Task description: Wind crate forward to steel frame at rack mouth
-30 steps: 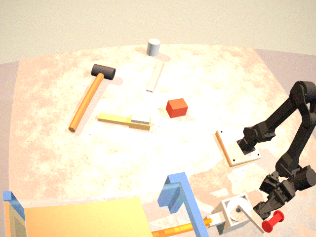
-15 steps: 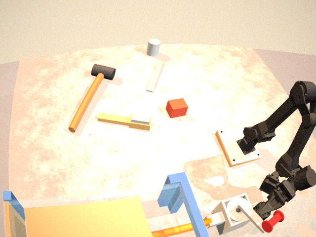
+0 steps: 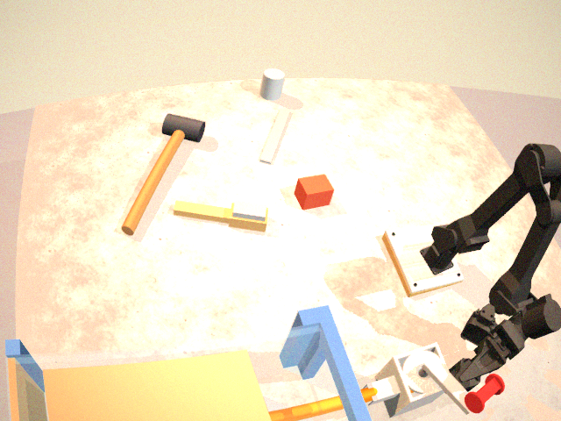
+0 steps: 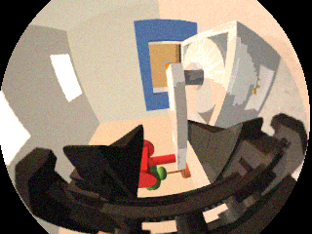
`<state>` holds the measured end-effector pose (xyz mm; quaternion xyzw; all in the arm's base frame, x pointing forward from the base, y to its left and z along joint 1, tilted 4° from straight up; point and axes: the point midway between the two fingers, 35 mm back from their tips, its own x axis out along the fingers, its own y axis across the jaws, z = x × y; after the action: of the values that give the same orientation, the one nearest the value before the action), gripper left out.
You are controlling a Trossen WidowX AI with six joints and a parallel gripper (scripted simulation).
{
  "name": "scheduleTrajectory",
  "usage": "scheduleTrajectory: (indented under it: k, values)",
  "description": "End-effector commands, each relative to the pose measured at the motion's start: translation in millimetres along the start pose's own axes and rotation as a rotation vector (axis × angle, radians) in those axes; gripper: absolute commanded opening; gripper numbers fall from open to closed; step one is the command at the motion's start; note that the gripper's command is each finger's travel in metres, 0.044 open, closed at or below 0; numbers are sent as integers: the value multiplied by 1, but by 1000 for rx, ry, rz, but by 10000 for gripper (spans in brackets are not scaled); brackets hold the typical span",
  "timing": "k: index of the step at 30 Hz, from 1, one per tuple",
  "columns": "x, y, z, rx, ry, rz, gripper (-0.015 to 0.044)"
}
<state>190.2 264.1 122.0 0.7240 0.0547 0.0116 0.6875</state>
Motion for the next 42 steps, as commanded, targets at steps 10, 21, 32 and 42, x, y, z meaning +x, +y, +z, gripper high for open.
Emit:
scheduleTrajectory:
  k: [10, 21, 32, 42]
  values:
    - [-65, -21, -6, 26, 76, -50, 240]
    - [-108, -1, 6, 43, 196, 12, 240]
    - [-108, -1, 6, 43, 196, 12, 240]
    - [-108, -1, 6, 43, 196, 12, 240]
